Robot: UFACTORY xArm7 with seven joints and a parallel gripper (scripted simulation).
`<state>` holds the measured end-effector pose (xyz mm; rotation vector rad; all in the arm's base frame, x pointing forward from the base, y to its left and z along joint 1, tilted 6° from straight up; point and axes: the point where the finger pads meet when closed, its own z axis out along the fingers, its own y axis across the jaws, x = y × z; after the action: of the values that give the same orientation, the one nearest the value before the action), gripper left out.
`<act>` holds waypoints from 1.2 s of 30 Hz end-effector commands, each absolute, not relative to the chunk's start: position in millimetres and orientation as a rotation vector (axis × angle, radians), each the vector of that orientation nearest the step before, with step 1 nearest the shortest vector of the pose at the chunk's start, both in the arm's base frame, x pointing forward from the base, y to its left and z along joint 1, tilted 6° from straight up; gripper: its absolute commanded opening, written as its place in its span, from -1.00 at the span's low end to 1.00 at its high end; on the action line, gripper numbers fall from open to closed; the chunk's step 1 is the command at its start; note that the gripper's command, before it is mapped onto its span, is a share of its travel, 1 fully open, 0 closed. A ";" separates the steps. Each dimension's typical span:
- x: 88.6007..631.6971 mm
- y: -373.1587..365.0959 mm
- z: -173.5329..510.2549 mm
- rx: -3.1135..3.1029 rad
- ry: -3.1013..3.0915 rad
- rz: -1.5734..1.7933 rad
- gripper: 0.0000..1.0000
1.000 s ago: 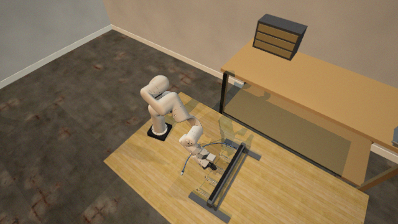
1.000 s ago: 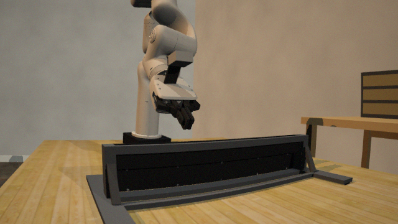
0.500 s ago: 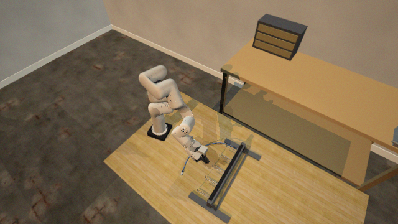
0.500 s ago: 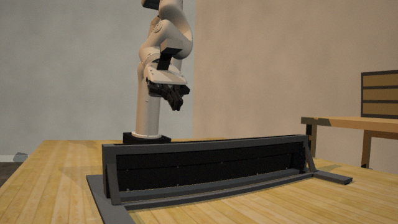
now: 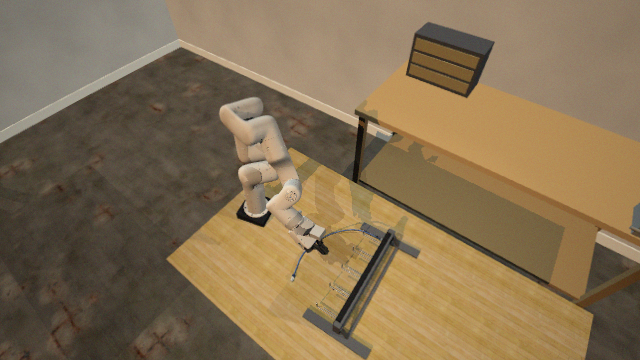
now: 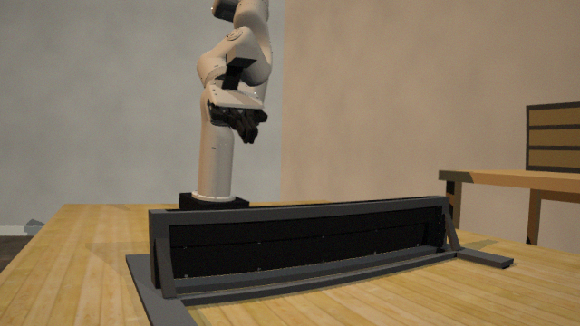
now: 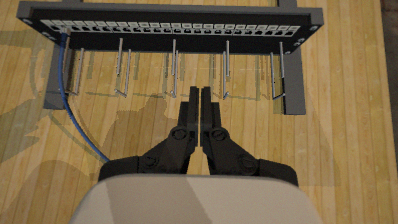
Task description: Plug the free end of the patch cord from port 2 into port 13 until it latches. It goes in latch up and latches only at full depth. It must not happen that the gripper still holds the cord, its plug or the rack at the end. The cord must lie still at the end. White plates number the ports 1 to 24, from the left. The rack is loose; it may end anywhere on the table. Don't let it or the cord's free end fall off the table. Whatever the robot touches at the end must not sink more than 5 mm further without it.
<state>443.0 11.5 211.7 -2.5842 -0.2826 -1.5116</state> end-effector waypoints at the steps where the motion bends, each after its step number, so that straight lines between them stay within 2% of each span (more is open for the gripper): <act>1: 443.4 10.9 213.4 -2.582 -0.284 -1.513 -1.00; 36: 466.2 -85.8 211.3 -2.582 -0.284 -1.513 -1.00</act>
<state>464.6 -83.6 209.6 -2.5840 -0.2813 -1.5090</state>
